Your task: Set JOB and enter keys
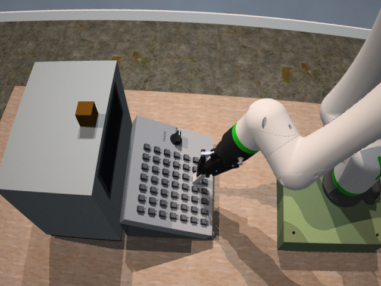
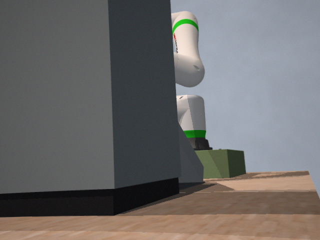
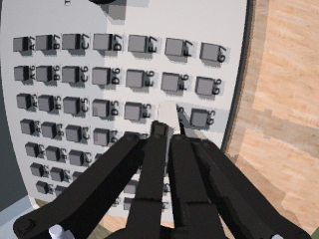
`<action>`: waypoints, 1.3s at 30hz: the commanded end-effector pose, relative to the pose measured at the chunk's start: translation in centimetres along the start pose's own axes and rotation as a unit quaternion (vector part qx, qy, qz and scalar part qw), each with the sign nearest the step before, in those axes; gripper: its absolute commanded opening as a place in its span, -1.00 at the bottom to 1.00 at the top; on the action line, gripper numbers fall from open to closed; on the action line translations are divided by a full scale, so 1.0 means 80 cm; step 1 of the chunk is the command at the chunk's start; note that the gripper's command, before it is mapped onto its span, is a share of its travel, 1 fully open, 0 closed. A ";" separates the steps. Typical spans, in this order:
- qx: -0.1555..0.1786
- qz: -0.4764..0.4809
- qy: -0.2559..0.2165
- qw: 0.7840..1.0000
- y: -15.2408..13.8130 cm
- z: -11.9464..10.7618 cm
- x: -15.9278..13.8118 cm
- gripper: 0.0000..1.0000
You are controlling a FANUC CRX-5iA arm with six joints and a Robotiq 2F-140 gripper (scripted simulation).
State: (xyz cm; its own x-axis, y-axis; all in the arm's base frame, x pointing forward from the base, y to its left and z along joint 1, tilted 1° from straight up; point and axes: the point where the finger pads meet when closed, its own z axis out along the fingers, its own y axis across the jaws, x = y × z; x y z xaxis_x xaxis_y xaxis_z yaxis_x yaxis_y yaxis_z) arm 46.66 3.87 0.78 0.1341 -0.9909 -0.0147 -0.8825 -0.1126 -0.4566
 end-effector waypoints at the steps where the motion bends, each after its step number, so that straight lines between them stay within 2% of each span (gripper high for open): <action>1: 0.000 0.000 0.000 1.000 0.000 0.000 0.000 -1.00; 9: 0.000 0.000 0.000 1.000 0.000 -0.006 0.000 -1.00; 29: 0.000 0.000 0.000 1.000 0.000 -0.042 0.000 -1.00; 39: 0.000 0.000 0.000 1.000 0.000 -0.045 0.000 -1.00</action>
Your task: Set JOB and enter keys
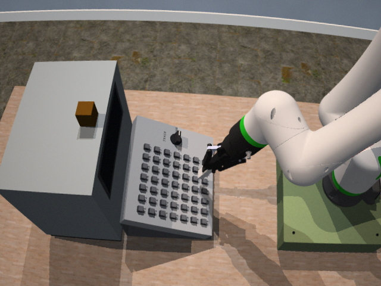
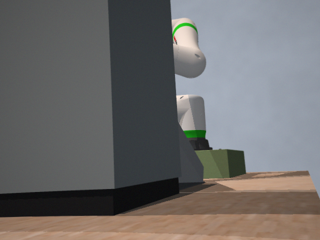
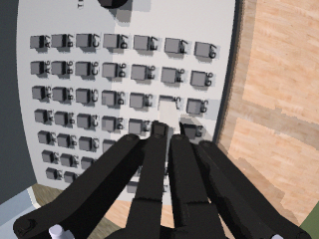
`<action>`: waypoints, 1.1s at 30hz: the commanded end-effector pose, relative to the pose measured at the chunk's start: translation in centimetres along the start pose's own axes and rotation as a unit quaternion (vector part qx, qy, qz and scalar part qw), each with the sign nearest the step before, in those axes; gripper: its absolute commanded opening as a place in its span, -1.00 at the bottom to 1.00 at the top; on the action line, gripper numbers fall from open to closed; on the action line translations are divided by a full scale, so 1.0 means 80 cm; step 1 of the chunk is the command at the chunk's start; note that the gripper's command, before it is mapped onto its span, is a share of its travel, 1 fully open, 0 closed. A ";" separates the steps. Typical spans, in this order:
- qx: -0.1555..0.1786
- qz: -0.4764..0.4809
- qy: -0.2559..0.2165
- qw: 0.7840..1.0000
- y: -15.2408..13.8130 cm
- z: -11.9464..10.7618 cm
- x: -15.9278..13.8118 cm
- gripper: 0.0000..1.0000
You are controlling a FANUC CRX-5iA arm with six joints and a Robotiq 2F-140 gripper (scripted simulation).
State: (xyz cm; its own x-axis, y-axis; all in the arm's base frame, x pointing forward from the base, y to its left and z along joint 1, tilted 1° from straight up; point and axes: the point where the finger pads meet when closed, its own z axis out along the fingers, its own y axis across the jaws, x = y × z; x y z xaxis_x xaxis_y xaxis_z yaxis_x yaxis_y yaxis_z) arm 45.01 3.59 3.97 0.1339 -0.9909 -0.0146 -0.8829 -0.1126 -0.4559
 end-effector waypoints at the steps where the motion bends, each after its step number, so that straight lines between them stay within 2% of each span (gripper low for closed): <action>1: 0.000 0.000 0.000 1.000 -0.001 0.000 0.000 -1.00; 4: 0.000 0.000 0.000 1.000 -0.011 0.000 0.000 -1.00; 10: 0.000 0.000 0.000 1.000 -0.068 0.000 0.000 -1.00; 13: 0.000 0.000 0.000 1.000 -0.084 0.000 0.000 -1.00; 22: 0.000 0.000 0.000 1.000 -0.086 0.001 0.000 -1.00; 33: 0.000 0.000 0.000 1.000 -0.086 0.018 0.000 -1.00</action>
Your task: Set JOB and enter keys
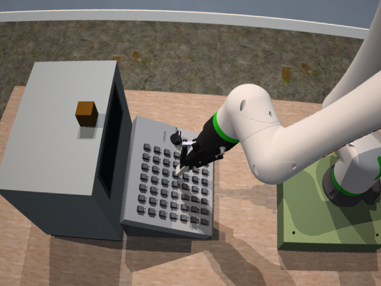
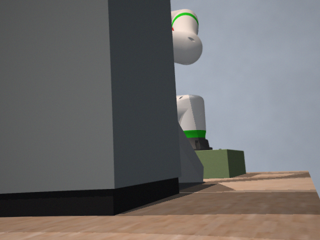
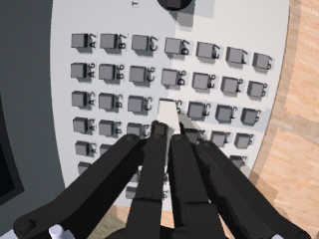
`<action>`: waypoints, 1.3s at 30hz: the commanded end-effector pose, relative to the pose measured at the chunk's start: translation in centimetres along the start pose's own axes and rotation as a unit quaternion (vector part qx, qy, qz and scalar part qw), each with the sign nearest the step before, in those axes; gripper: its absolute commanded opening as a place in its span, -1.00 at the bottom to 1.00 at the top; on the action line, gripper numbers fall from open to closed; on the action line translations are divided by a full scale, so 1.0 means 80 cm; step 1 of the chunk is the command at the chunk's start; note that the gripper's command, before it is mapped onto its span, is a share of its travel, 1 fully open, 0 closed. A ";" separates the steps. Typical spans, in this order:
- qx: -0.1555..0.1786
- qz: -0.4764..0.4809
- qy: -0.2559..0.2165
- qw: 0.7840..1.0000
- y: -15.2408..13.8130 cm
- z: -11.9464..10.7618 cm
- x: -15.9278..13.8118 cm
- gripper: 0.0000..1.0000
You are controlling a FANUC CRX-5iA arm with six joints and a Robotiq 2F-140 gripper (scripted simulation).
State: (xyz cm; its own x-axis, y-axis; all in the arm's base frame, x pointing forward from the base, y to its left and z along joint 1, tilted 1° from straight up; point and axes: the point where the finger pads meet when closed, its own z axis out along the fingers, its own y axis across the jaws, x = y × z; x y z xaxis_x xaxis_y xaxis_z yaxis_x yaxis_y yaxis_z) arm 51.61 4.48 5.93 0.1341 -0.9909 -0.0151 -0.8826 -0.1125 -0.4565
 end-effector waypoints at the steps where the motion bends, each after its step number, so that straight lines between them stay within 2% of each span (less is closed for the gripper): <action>1: 0.000 0.000 0.000 1.000 0.000 0.003 0.000 -1.00; 39: 0.000 0.000 0.000 1.000 0.000 0.014 0.000 -1.00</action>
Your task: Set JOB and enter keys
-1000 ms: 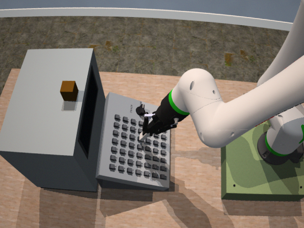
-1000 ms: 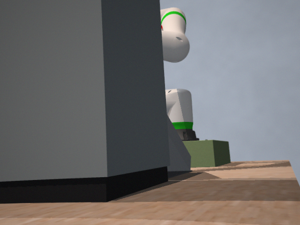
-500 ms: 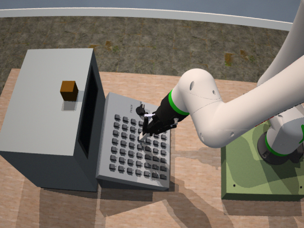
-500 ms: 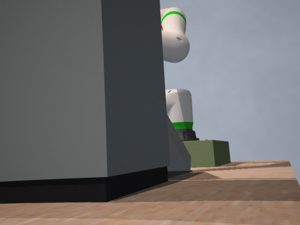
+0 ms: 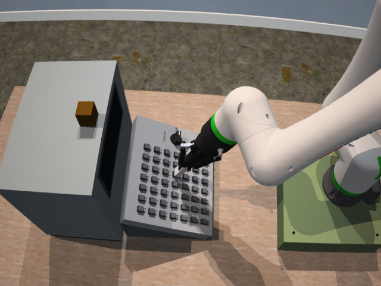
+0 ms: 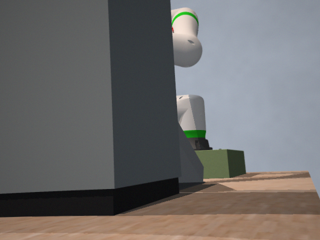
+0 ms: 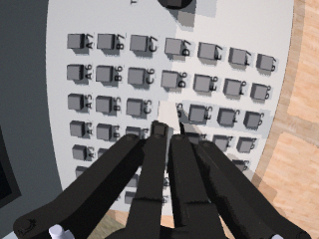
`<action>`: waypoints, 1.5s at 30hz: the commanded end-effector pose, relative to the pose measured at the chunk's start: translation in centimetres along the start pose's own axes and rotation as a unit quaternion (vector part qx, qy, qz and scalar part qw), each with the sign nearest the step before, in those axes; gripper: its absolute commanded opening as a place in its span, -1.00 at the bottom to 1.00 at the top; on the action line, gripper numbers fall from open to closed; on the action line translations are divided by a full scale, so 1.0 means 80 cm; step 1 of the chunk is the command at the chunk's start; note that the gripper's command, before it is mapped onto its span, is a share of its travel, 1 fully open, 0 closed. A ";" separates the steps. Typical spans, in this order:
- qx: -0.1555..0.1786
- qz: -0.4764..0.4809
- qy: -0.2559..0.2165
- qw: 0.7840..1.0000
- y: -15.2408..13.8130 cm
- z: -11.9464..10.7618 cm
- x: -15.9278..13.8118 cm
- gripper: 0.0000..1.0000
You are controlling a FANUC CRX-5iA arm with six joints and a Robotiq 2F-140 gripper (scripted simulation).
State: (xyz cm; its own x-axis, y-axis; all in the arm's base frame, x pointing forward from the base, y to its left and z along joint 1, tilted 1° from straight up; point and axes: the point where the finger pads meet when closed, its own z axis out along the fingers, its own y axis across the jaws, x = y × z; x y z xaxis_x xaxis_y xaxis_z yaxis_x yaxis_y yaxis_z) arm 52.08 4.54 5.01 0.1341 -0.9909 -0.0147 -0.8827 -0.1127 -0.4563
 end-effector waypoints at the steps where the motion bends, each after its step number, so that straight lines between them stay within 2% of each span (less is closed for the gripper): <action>1: 0.000 0.000 0.000 1.000 0.000 0.001 0.000 -1.00; 24: 0.000 0.000 0.000 1.000 0.000 0.015 0.000 -1.00; 45: 0.000 0.000 0.000 1.000 0.000 0.016 0.000 -1.00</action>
State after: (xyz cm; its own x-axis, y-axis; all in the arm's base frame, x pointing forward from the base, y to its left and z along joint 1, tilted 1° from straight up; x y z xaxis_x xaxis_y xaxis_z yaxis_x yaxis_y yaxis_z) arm 52.66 4.64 3.88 0.1341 -0.9909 -0.0148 -0.8825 -0.1126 -0.4565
